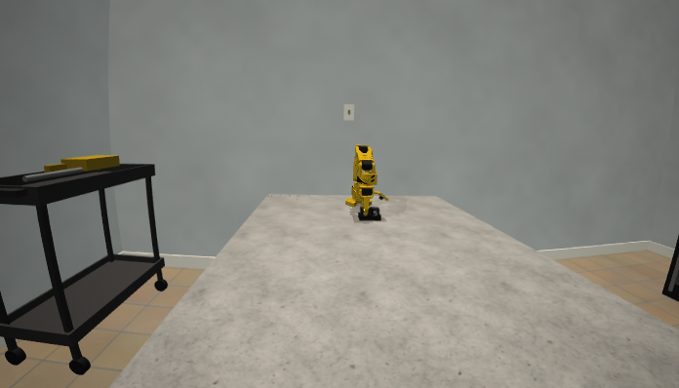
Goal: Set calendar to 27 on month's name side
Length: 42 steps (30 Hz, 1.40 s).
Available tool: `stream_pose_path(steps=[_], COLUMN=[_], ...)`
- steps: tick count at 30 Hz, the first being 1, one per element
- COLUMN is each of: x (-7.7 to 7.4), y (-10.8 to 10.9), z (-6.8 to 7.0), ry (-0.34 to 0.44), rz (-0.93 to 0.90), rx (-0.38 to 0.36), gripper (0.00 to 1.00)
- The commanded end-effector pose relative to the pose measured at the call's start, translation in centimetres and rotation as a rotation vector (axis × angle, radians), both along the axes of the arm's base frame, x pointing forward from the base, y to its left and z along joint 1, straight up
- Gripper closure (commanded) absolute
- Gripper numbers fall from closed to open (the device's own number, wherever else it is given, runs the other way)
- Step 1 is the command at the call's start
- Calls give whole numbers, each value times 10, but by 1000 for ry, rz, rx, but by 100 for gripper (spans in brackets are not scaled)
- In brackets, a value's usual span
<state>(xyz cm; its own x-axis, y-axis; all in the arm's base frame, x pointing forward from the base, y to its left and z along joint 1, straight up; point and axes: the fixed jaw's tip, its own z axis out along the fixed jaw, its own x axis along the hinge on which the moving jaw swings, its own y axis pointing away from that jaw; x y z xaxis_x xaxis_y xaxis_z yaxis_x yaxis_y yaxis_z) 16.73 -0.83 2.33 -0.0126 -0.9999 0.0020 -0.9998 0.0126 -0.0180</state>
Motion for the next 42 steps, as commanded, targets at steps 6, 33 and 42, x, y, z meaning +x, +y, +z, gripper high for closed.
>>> stream_pose_path(steps=[6, 33, 42], x=[2, 4, 2], y=[-1, -1, -1], z=[1, 24, 49], ry=[-18, -18, -18], rz=[-15, -15, -15], rx=[1, 1, 1], gripper=[70, 64, 64])
